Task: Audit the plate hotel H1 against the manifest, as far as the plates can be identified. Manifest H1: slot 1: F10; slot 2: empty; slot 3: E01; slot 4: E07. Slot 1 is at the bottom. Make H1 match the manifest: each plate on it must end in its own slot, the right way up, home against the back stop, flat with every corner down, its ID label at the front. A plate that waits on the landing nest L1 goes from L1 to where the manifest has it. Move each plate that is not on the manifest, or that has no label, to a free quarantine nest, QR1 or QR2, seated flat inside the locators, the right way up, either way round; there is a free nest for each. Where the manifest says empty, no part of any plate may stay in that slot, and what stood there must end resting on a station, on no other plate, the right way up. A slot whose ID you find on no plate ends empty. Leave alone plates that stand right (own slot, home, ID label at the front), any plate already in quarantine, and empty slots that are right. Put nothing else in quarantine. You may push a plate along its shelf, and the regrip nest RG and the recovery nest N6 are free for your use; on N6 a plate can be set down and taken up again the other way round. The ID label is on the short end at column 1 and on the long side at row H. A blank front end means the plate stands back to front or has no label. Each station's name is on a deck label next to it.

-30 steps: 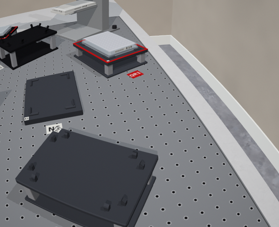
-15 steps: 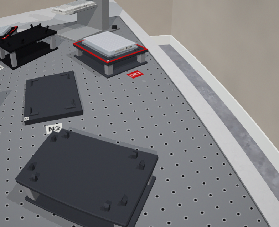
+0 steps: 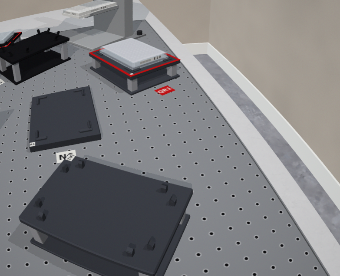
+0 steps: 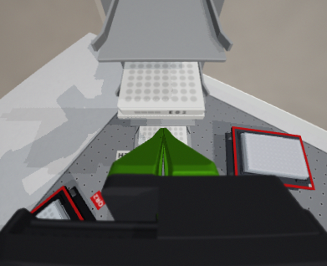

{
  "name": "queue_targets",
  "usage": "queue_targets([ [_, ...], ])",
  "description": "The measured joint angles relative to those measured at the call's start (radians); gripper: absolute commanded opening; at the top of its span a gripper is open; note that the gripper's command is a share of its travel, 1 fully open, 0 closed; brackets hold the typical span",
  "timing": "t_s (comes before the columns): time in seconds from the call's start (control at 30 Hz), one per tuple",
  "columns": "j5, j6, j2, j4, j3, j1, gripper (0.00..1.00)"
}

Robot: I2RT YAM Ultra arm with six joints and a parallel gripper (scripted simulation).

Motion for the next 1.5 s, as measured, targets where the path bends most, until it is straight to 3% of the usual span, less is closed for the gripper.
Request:
queue_targets([
  [1.5,-0.062,0.0,-0.291,-0.104,-0.182,-0.066,0.0],
])
